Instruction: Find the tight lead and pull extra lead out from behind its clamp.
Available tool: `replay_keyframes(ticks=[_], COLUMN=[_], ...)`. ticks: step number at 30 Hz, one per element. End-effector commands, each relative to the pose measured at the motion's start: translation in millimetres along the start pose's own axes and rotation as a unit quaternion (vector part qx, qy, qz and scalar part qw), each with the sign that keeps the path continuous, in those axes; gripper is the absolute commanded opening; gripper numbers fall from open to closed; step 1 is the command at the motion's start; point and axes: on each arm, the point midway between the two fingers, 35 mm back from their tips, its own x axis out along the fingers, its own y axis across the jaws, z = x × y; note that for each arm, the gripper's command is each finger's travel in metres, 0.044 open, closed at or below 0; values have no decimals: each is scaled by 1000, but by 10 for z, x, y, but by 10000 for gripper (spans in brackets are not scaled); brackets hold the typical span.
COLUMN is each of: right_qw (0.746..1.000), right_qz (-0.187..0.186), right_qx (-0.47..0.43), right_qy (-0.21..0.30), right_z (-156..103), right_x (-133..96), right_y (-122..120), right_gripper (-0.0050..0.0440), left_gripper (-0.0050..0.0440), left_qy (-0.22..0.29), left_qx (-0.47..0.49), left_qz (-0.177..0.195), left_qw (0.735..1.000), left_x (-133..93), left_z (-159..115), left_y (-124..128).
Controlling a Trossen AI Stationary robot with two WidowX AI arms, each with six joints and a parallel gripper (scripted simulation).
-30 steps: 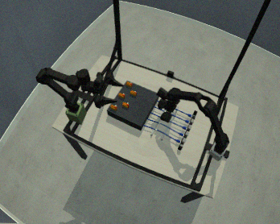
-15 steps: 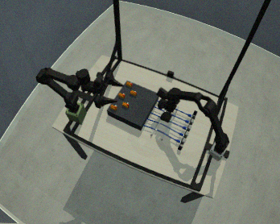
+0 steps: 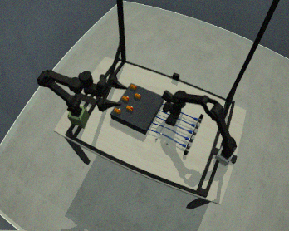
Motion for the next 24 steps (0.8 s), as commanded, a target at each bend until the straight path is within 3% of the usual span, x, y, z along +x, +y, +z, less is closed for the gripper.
replay_keyframes(ticks=[1,4,5,21,22,24], right_qw=[1000,1000,1000,1000,1000,1000], right_qz=[0,0,0,0,0,0], right_qx=[0,0,0,0,0,0], right_qy=[-9,-9,-9,-9,-9,-9], right_z=[80,80,80,80,79,79], right_x=[-11,-11,-11,-11,-11,-11], right_y=[0,0,0,0,0,0], right_gripper=[440,440,440,440,440,440], left_gripper=[-50,-50,-50,-50,-50,-50], left_qy=[-15,-15,-14,-14,-8,-8], left_qx=[0,0,0,0,0,0], left_qz=[-4,-4,-4,-4,-2,-2], left_qw=[1000,1000,1000,1000,1000,1000], left_x=[-109,-109,-308,-308,-426,-426], left_z=[52,52,48,48,32,32], left_y=[-16,-16,-12,-12,-8,-8])
